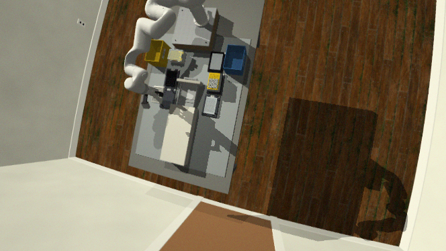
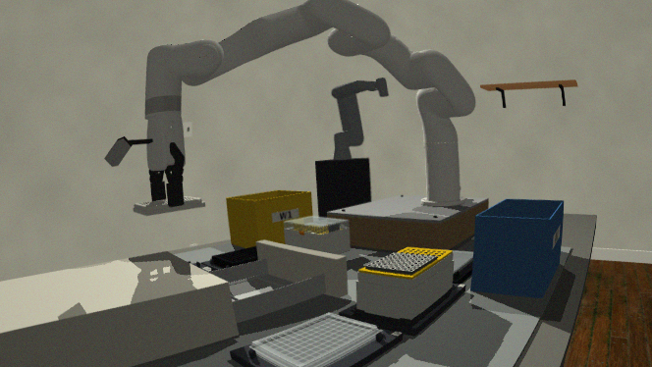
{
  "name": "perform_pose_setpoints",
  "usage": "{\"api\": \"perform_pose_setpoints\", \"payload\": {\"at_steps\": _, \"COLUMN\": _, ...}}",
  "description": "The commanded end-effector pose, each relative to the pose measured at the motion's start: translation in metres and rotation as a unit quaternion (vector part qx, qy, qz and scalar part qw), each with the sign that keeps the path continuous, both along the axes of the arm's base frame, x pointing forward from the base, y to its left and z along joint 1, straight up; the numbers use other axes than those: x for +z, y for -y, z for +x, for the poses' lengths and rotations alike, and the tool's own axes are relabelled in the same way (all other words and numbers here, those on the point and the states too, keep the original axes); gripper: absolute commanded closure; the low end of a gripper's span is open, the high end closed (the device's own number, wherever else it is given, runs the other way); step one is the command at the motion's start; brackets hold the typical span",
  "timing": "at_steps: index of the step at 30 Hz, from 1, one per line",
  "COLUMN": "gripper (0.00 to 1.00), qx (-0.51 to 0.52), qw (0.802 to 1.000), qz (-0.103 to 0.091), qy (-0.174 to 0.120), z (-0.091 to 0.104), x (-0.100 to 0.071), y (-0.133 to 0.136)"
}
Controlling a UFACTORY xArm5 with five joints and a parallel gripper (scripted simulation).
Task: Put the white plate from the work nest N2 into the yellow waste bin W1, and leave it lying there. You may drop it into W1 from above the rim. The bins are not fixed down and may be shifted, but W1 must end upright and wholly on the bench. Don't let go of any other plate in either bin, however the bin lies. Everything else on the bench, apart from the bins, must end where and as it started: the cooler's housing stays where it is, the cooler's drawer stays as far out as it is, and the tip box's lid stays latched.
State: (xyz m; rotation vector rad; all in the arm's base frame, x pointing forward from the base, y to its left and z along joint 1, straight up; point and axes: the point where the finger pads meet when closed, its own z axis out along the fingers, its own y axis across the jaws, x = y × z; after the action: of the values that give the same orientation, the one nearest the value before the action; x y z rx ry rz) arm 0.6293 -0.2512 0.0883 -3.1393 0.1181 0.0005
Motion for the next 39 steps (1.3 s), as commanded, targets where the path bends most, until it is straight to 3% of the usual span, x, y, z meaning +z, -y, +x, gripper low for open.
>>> {"api": "perform_pose_setpoints", "payload": {"at_steps": 1, "gripper": 1.0, "qx": 0.0, "qw": 1.0, "qz": -0.001, "qy": 0.003, "z": 0.001, "x": 0.003, "y": 0.001}}
{"api": "perform_pose_setpoints", "payload": {"at_steps": 39, "gripper": 1.0, "qx": -0.012, "qw": 1.0, "qz": -0.001, "qy": 0.002, "z": -0.083, "x": 0.003, "y": 0.025}}
